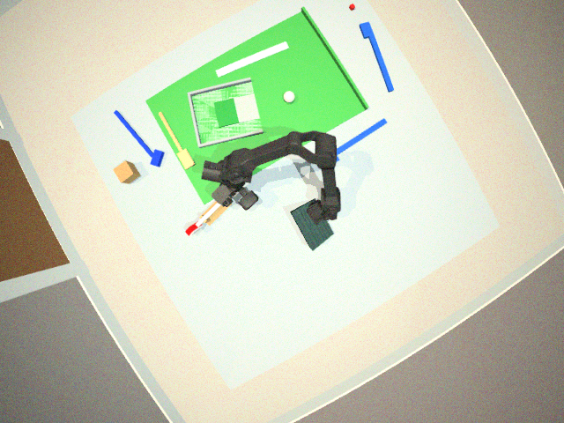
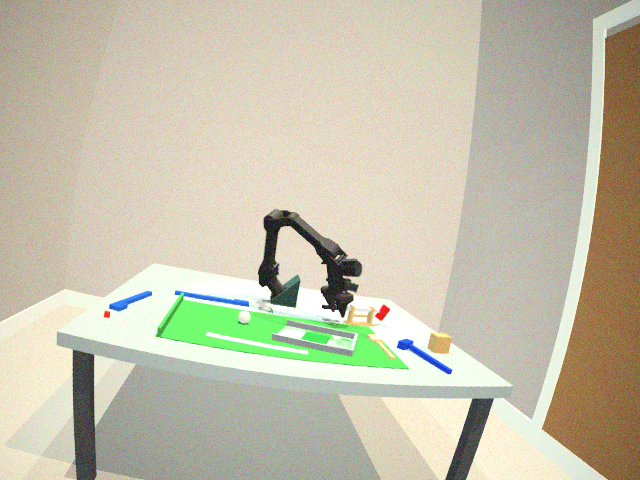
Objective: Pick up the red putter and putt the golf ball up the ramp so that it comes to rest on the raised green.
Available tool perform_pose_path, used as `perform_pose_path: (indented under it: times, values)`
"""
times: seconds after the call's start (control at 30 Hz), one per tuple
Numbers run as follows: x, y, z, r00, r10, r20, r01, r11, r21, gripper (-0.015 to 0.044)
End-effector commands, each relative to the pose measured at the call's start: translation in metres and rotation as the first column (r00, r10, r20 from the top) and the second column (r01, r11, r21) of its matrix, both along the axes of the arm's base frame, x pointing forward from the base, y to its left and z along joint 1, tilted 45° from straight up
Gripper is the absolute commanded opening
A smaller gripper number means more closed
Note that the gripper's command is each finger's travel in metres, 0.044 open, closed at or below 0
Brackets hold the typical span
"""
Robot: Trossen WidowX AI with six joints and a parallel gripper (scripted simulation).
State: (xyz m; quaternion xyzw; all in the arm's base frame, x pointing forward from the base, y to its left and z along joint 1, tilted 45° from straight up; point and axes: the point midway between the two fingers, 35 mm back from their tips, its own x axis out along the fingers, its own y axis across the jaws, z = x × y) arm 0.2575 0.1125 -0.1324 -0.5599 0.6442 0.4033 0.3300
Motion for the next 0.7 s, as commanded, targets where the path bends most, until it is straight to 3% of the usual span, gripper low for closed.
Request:
perform_pose_path:
  times: [0.0, 0.3, 0.67]
  values:
    - [-0.0045, -0.0049, -0.0035, 1.000, 0.002, -0.014, -0.002, 1.000, -0.012, 0.0440]
    - [-0.0045, -0.0049, -0.0035, 1.000, 0.002, -0.014, -0.002, 1.000, -0.012, 0.0440]
    - [-0.0021, -0.0023, -0.0019, 1.000, -0.001, -0.006, 0.001, 1.000, -0.004, 0.0151]
